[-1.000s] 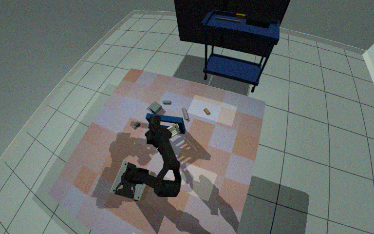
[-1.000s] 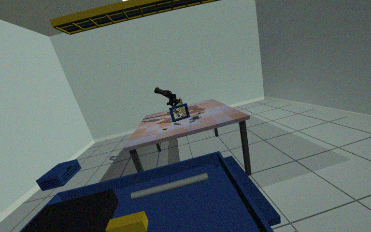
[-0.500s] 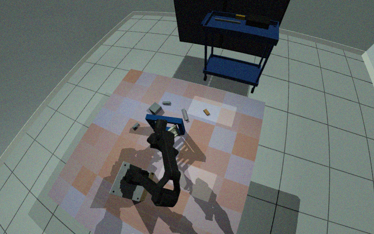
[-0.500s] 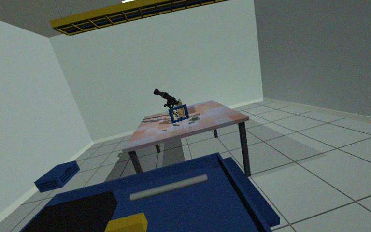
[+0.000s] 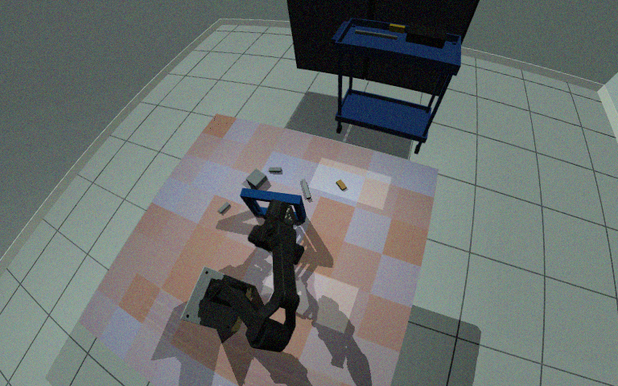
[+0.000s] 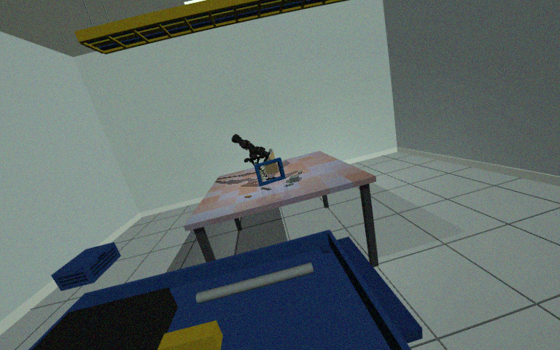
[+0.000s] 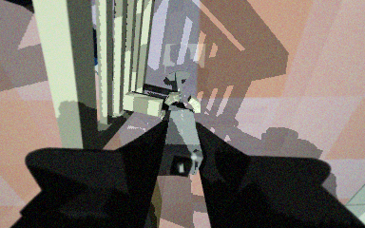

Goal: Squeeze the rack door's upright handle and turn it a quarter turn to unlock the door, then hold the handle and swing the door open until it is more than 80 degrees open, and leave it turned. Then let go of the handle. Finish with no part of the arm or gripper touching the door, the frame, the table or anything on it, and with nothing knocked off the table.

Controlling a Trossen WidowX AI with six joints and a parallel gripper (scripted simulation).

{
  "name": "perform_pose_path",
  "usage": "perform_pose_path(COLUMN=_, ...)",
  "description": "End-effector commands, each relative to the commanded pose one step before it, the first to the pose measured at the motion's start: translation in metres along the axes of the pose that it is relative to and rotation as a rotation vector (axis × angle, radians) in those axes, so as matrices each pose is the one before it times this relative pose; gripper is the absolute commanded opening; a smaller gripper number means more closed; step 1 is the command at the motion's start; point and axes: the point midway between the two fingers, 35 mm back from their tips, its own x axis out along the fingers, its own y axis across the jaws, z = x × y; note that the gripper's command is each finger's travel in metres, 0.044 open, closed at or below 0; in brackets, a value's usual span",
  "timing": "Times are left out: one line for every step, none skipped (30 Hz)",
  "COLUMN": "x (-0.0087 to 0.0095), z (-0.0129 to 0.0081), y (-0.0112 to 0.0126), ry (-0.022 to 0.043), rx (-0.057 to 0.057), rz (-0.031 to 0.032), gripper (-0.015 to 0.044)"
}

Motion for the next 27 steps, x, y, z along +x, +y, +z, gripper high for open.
perform_pose_path(x=-0.00059, z=0.00257, y=-0.00811, ry=-0.00301, rx=-0.0563, rz=-0.00301, gripper=0.0009)
perform_pose_path(x=-0.00001, z=0.00036, y=-0.00182, ry=-0.00003, rx=-0.0115, rz=-0.00004, gripper=0.0009)
perform_pose_path(x=-0.00001, z=0.00032, y=-0.00184, ry=-0.00003, rx=-0.0116, rz=-0.00008, gripper=0.0009)
perform_pose_path(x=-0.00001, z=0.00029, y=-0.00186, ry=-0.00004, rx=-0.0116, rz=-0.00012, gripper=0.0009)
perform_pose_path(x=0.0, z=0.00036, y=-0.00183, ry=-0.00007, rx=-0.0114, rz=-0.00008, gripper=0.0009)
perform_pose_path(x=-0.00001, z=0.00033, y=-0.00186, ry=-0.00007, rx=-0.0115, rz=-0.00011, gripper=0.0009)
perform_pose_path(x=-0.00001, z=0.00029, y=-0.00187, ry=-0.00005, rx=-0.0116, rz=-0.00013, gripper=0.0009)
perform_pose_path(x=-0.00001, z=0.00036, y=-0.00183, ry=-0.00003, rx=-0.0116, rz=-0.00004, gripper=0.0009)
perform_pose_path(x=-0.00002, z=0.00033, y=-0.00186, ry=-0.00003, rx=-0.0117, rz=-0.00008, gripper=0.0009)
perform_pose_path(x=-0.00002, z=0.00029, y=-0.00187, ry=-0.00003, rx=-0.0117, rz=-0.00012, gripper=0.0009)
perform_pose_path(x=-0.00002, z=0.00036, y=-0.00183, ry=-0.00003, rx=-0.0116, rz=-0.00005, gripper=0.0009)
perform_pose_path(x=-0.00002, z=0.00033, y=-0.00187, ry=-0.00003, rx=-0.0117, rz=-0.00009, gripper=0.0009)
perform_pose_path(x=-0.00002, z=0.00029, y=-0.00188, ry=-0.00003, rx=-0.0117, rz=-0.00012, gripper=0.0009)
perform_pose_path(x=-0.00002, z=0.00036, y=-0.00184, ry=-0.00004, rx=-0.0116, rz=-0.00006, gripper=0.0009)
perform_pose_path(x=-0.00002, z=0.00033, y=-0.00187, ry=-0.00003, rx=-0.0117, rz=-0.00009, gripper=0.0009)
perform_pose_path(x=-0.00002, z=0.00029, y=-0.00189, ry=-0.00003, rx=-0.0117, rz=-0.00013, gripper=0.0009)
perform_pose_path(x=-0.00002, z=0.00036, y=-0.00184, ry=-0.00004, rx=-0.0116, rz=-0.00006, gripper=0.0009)
perform_pose_path(x=-0.00002, z=0.00033, y=-0.00188, ry=-0.00004, rx=-0.0118, rz=-0.0001, gripper=0.0009)
perform_pose_path(x=-0.00002, z=0.00029, y=-0.0019, ry=-0.00003, rx=-0.0118, rz=-0.00013, gripper=0.0009)
perform_pose_path(x=-0.00002, z=0.0004, y=-0.00206, ry=-0.00004, rx=-0.0129, rz=-0.00008, gripper=0.0009)
perform_pose_path(x=-0.00002, z=0.00036, y=-0.00211, ry=-0.00004, rx=-0.0131, rz=-0.00012, gripper=0.0009)
perform_pose_path(x=-0.00002, z=0.00031, y=-0.00212, ry=-0.00004, rx=-0.0131, rz=-0.00016, gripper=0.0009)
perform_pose_path(x=-0.00002, z=0.00039, y=-0.00205, ry=-0.00004, rx=-0.0128, rz=-0.00009, gripper=0.0009)
perform_pose_path(x=-0.00002, z=0.00035, y=-0.00206, ry=-0.00004, rx=-0.0128, rz=-0.00013, gripper=0.0009)
perform_pose_path(x=-0.00002, z=0.0003, y=-0.00208, ry=-0.00003, rx=-0.0128, rz=-0.00016, gripper=0.0009)
perform_pose_path(x=-0.00003, z=0.00039, y=-0.00205, ry=-0.00004, rx=-0.0128, rz=-0.00009, gripper=0.0009)
perform_pose_path(x=-0.00002, z=0.00035, y=-0.00208, ry=-0.00004, rx=-0.0129, rz=-0.00013, gripper=0.0009)
